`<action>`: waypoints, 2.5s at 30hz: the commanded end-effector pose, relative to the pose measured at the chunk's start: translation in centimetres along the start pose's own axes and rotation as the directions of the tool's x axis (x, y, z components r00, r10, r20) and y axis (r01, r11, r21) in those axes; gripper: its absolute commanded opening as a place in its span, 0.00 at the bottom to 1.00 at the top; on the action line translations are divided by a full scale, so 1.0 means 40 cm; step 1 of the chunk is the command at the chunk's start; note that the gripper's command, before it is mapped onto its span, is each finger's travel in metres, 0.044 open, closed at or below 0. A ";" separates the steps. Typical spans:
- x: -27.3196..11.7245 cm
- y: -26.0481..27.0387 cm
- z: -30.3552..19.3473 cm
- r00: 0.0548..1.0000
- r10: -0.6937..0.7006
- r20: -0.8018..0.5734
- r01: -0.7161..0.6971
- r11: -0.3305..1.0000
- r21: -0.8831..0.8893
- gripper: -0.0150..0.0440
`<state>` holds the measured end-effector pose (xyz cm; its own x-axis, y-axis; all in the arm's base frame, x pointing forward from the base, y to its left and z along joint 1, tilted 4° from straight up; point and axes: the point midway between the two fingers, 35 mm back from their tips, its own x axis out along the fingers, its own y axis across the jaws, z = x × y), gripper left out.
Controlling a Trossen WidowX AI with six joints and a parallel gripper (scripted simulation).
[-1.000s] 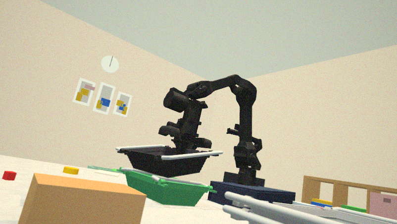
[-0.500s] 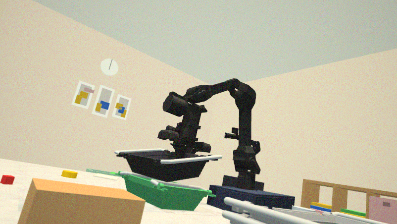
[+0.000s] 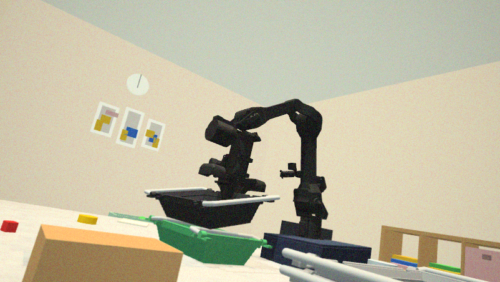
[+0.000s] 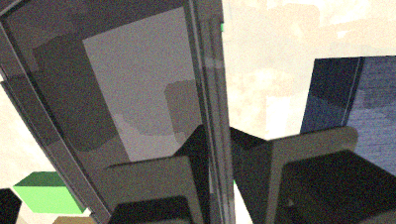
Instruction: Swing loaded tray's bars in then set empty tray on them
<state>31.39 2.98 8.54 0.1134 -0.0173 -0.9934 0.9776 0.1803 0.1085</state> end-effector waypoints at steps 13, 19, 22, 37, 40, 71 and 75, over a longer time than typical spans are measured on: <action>0.013 -0.018 0.000 1.000 -0.029 0.000 0.029 1.000 -0.003 0.25; 0.001 -0.001 0.000 1.000 -0.001 0.000 0.001 1.000 0.000 0.25; 0.007 -0.006 0.000 1.000 -0.007 0.000 0.007 1.000 -0.001 0.25; 0.030 -0.027 0.000 1.000 -0.029 0.000 0.029 1.000 -0.003 0.25; 0.030 -0.027 0.000 1.000 -0.029 0.000 0.029 1.000 -0.003 0.25; 0.030 -0.027 0.000 1.000 -0.029 0.000 0.029 1.000 -0.003 0.25; 0.030 -0.027 0.000 1.000 -0.029 0.000 0.029 1.000 -0.003 0.25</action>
<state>31.19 2.90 7.81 0.1140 -0.0173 -0.9933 0.9775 0.1804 0.1090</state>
